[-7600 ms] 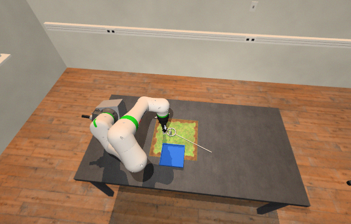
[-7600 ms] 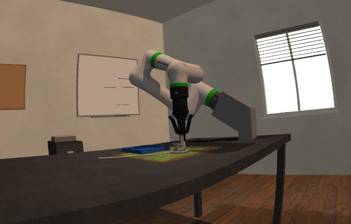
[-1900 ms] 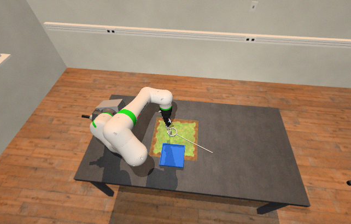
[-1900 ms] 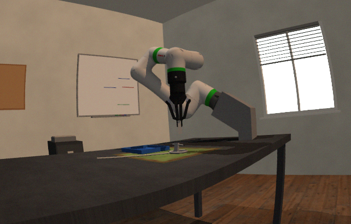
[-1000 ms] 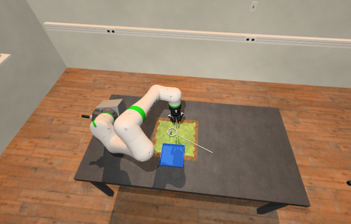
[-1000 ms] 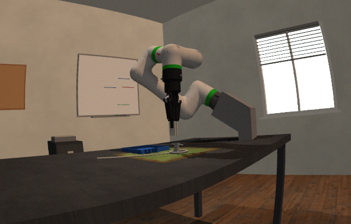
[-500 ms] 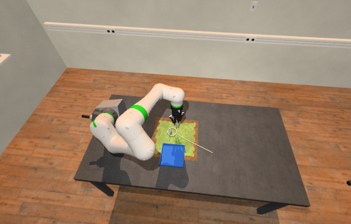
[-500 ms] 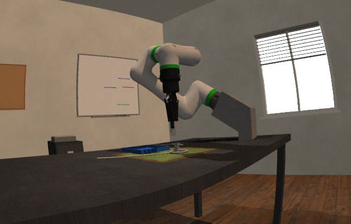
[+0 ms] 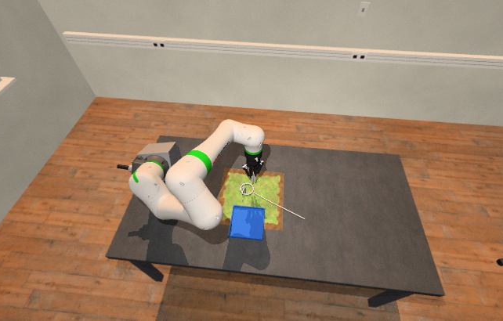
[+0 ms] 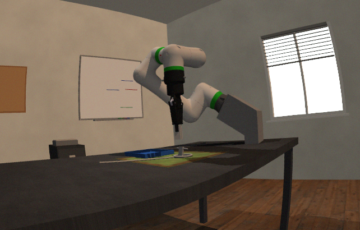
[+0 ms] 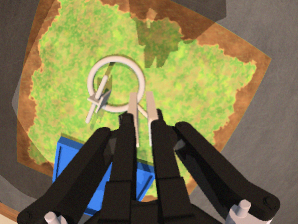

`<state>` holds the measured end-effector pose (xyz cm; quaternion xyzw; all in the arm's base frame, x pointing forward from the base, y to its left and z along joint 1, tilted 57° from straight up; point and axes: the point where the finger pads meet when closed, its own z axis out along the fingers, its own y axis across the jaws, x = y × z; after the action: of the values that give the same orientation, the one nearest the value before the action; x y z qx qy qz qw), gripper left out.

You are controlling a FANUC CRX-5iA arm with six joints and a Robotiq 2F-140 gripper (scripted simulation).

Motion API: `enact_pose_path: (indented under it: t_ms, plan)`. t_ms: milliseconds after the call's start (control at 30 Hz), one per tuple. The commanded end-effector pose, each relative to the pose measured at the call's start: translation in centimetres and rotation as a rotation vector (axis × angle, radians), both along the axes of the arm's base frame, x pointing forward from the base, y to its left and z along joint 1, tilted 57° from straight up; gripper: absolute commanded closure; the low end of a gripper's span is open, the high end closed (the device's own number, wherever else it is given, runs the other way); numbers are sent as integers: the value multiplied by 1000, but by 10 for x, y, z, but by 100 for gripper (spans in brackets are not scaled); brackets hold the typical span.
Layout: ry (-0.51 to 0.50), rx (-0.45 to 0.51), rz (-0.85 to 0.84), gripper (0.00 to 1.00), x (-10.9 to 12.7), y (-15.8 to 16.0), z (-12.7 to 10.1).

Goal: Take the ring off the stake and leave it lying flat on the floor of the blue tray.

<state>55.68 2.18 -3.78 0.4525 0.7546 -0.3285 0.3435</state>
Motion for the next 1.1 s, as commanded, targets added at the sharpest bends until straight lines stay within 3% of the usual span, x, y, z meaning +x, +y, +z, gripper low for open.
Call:
enact_pose_path:
  t_ms: [0,1067]
  plan:
    - [-1,1,2,84,0,1,0]
    - [-1,1,2,84,10,-32,-22]
